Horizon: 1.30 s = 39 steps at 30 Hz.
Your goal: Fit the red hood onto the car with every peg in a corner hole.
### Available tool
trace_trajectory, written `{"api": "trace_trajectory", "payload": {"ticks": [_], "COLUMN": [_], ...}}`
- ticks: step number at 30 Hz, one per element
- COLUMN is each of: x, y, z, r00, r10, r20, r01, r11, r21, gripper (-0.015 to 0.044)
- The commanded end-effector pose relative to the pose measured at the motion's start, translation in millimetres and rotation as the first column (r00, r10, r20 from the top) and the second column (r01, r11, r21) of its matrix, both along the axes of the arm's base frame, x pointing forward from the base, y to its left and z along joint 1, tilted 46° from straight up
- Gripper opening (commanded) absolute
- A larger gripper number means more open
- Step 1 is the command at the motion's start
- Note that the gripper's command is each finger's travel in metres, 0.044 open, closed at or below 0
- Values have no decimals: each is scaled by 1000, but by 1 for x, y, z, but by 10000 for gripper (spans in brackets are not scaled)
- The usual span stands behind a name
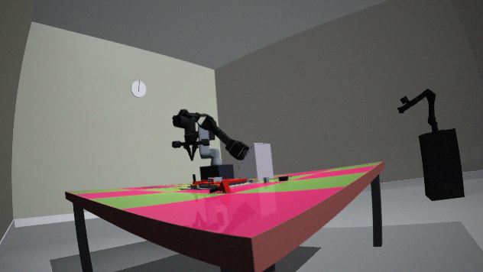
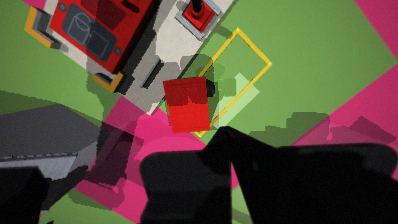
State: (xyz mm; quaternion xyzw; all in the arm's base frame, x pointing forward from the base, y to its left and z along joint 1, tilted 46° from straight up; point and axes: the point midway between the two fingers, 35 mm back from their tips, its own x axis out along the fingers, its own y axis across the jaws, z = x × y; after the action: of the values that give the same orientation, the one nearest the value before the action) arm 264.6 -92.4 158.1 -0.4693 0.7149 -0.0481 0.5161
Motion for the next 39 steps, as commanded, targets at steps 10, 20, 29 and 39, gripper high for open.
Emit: {"api": "trace_trajectory", "payload": {"ticks": [10, 20, 29, 39], "x": [-1, -4, -31, -31], "y": [-2, -2, -7, -12], "z": [-1, -6, -57, -63], "r00": [1000, 1000, 1000, 1000], "r10": [-4, -4, -6, -6], "r20": [-5, -6, -22, -22], "r01": [4, 4, 6, 6], "r11": [1000, 1000, 1000, 1000], "r21": [0, 0, -3, -2], "gripper": [0, 52, 289, 440]}}
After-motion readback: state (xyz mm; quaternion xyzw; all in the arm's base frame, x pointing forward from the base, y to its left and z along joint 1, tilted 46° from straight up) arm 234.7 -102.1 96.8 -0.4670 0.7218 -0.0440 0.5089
